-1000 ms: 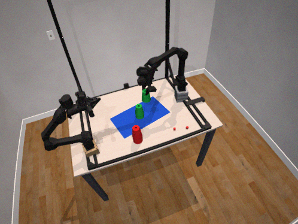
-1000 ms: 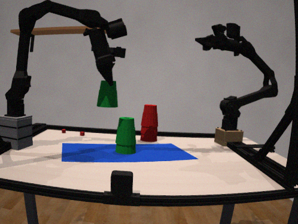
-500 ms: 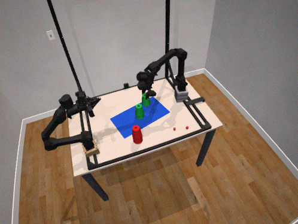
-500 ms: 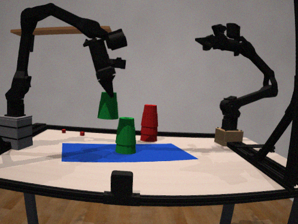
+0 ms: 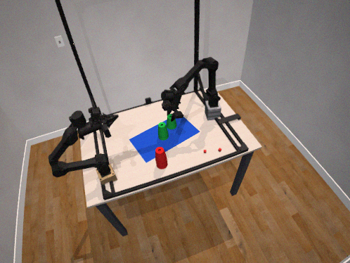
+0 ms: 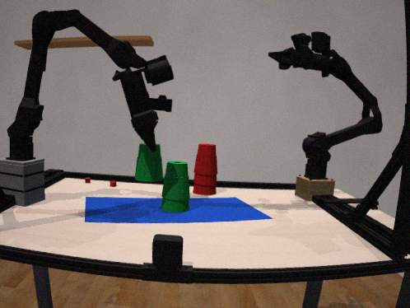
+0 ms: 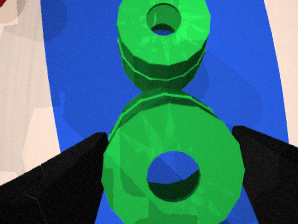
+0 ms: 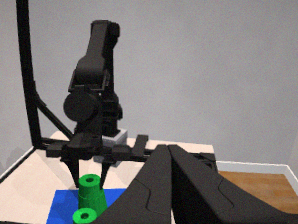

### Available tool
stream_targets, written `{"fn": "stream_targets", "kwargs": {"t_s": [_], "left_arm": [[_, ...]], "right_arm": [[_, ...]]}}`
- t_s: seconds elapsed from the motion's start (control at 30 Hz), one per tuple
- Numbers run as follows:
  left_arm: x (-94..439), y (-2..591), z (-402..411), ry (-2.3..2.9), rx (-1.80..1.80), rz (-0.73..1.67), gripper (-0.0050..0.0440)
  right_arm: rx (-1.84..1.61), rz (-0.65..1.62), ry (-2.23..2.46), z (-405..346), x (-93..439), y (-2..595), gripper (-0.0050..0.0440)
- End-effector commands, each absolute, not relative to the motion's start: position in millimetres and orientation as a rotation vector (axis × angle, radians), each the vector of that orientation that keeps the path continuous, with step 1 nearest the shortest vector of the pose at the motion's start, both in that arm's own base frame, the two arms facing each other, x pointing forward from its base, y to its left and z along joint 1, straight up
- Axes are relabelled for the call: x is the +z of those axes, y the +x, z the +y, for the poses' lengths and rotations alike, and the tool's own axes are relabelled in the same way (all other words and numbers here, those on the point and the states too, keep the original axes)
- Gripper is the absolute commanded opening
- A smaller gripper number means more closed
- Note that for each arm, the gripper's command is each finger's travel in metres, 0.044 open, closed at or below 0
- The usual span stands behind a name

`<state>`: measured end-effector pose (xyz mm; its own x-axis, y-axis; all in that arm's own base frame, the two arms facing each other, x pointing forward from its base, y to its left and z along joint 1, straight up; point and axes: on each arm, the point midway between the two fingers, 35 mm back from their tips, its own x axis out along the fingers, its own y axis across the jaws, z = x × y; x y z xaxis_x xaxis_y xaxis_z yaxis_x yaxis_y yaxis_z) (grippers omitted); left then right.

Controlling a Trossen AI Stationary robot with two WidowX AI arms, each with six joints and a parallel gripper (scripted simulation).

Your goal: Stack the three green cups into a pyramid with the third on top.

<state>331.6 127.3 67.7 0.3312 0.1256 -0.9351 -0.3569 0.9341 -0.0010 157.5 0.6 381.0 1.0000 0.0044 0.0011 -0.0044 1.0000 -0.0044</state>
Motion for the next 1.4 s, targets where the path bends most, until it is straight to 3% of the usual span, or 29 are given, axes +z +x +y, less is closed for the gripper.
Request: {"fn": "stream_targets", "kwargs": {"t_s": [0.0, 1.37], "left_arm": [[55.4, 329.0, 126.3, -0.224, 0.319, 1.207, 0.0000], [-10.8, 322.1, 123.6, -0.224, 0.319, 1.207, 0.0000]], "right_arm": [[0.000, 0.000, 0.000, 0.0, 380.7, 157.3, 0.0000], [0.000, 0.000, 0.000, 0.0, 380.7, 157.3, 0.0000]]}}
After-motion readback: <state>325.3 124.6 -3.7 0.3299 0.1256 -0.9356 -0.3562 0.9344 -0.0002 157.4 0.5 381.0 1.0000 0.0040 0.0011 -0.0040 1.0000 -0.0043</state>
